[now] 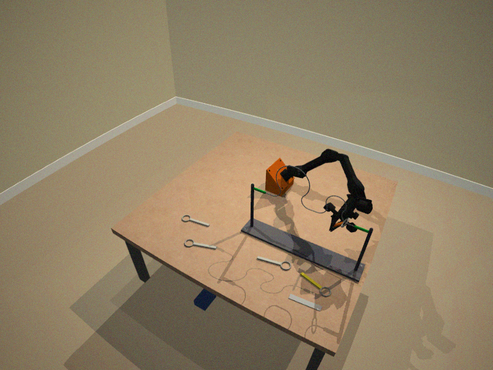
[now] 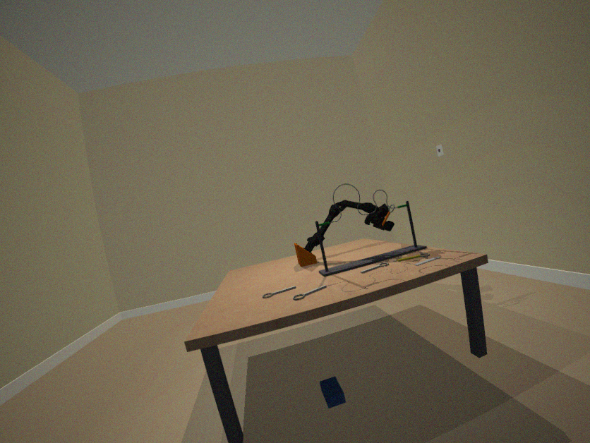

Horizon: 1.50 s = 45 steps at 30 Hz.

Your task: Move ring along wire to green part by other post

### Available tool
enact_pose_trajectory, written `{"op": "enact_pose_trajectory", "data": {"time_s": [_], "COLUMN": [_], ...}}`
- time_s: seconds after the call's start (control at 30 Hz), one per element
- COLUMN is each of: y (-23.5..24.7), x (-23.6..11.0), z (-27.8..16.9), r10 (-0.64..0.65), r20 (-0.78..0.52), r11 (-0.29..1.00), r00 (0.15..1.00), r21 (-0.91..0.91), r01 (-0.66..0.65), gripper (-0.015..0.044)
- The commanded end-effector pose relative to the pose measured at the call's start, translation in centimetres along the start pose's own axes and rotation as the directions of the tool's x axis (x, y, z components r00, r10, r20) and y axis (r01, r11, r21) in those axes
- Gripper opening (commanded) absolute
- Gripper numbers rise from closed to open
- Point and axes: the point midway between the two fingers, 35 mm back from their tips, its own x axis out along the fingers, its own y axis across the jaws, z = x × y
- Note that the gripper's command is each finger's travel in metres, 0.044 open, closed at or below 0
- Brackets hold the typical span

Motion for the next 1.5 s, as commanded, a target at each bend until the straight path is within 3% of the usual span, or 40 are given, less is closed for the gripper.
{"op": "enact_pose_trajectory", "data": {"time_s": [0.0,0.63,1.47], "y": [-1.4,-8.1,-14.0], "x": [0.0,-1.0,-4.2], "z": [0.1,1.9,7.7], "r10": [-0.045,-0.259,-0.440], "r20": [0.007,0.078,0.271], "r11": [0.997,0.854,0.419], "r00": [0.999,0.963,0.856], "r21": [-0.065,-0.447,-0.781], "r01": [0.045,0.266,0.462], "gripper": [-0.0150,-0.0150,-0.0150]}}
